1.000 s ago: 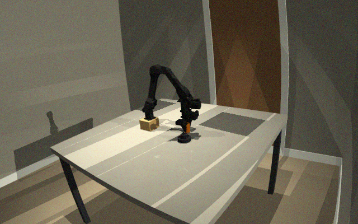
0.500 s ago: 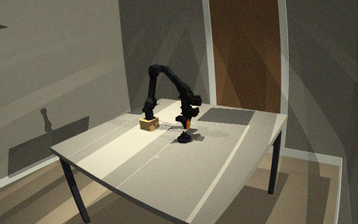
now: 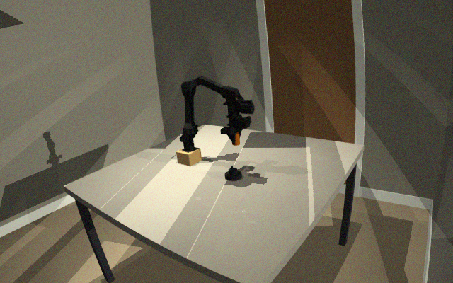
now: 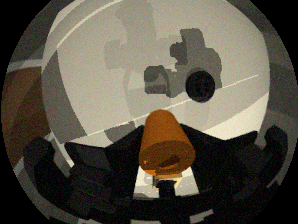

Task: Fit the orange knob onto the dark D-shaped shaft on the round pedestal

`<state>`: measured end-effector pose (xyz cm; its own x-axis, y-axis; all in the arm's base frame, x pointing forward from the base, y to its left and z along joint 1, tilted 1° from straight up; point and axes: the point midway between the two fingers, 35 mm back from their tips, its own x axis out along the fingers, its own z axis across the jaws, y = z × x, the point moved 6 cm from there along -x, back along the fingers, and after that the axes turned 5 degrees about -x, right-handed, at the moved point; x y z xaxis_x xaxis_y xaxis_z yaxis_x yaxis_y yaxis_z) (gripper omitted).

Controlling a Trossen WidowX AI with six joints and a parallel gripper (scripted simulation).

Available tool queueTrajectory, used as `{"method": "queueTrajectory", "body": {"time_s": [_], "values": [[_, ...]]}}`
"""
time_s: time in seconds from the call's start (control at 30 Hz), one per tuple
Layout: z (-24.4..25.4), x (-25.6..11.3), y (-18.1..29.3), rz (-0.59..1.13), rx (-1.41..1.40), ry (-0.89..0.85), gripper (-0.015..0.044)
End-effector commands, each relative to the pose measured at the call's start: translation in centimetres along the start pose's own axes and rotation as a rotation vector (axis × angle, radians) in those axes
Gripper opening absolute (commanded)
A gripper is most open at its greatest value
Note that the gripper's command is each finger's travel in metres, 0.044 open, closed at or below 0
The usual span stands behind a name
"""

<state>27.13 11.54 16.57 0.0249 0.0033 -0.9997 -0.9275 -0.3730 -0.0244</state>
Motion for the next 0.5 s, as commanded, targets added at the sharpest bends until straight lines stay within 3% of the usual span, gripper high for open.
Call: {"method": "queueTrajectory", "body": {"time_s": [0.0,0.47], "values": [[-0.1,-1.3,0.1,-0.009,-0.003,0.001,0.0000],[-2.9,-0.1,-1.2,-0.010,-0.004,0.005,0.0000]]}}
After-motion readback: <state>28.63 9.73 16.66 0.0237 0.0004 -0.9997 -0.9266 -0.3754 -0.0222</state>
